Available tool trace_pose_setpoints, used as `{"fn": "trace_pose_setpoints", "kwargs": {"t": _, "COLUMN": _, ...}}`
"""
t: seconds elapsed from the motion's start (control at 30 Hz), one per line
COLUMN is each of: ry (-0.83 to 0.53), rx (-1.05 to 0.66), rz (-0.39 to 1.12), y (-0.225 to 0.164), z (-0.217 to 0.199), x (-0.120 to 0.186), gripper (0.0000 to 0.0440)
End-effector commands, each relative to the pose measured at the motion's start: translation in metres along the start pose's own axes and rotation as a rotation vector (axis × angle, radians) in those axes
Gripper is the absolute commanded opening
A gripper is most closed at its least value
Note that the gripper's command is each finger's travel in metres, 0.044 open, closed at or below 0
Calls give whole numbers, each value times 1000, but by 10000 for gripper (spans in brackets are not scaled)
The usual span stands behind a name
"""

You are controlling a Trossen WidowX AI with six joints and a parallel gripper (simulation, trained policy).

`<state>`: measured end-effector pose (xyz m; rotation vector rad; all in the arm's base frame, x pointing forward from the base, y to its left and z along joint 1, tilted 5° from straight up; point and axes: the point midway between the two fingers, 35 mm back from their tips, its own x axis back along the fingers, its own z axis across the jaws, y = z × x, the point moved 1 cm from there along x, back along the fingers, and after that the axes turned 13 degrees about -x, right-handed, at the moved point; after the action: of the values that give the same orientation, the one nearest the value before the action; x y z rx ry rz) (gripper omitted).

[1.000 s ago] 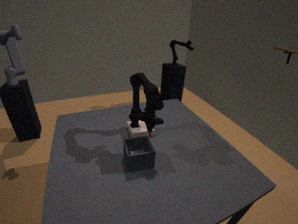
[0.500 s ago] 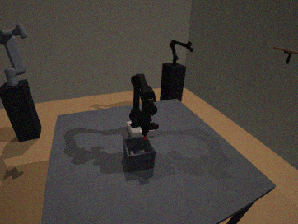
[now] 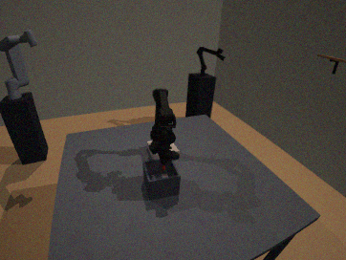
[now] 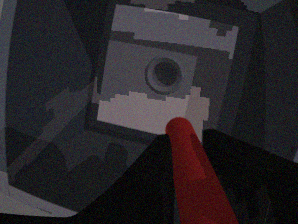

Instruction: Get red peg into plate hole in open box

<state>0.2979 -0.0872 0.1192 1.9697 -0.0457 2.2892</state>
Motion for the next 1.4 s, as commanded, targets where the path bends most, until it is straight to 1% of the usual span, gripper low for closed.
{"fn": "trace_pose_setpoints", "kwargs": {"t": 0.0, "ry": -10, "rx": 4, "rz": 12, "y": 2, "z": 1, "x": -10, "gripper": 0}}
{"fn": "trace_pose_setpoints", "kwargs": {"t": 0.67, "ry": -35, "rx": 49, "rz": 35, "y": 14, "z": 9, "x": -59, "gripper": 0}}
{"fn": "trace_pose_setpoints", "kwargs": {"t": 0.73, "ry": -42, "rx": 57, "rz": 33, "y": 15, "z": 9, "x": -62, "gripper": 13}}
{"fn": "trace_pose_setpoints", "kwargs": {"t": 0.87, "ry": -63, "rx": 71, "rz": 37, "y": 16, "z": 9, "x": -68, "gripper": 97}}
{"fn": "trace_pose_setpoints", "kwargs": {"t": 0.9, "ry": -67, "rx": 73, "rz": 41, "y": 15, "z": 9, "x": -69, "gripper": 108}}
{"fn": "trace_pose_setpoints", "kwargs": {"t": 0.97, "ry": -71, "rx": 73, "rz": 65, "y": 12, "z": 10, "x": -67, "gripper": 107}}
{"fn": "trace_pose_setpoints", "kwargs": {"t": 1.03, "ry": -62, "rx": 70, "rz": 83, "y": 13, "z": 13, "x": -65, "gripper": 134}}
{"fn": "trace_pose_setpoints", "kwargs": {"t": 1.13, "ry": -48, "rx": 60, "rz": 117, "y": 16, "z": 18, "x": -57, "gripper": 154}}
{"fn": "trace_pose_setpoints", "kwargs": {"t": 1.37, "ry": 0, "rx": 42, "rz": 198, "y": 20, "z": 30, "x": -38, "gripper": 179}}
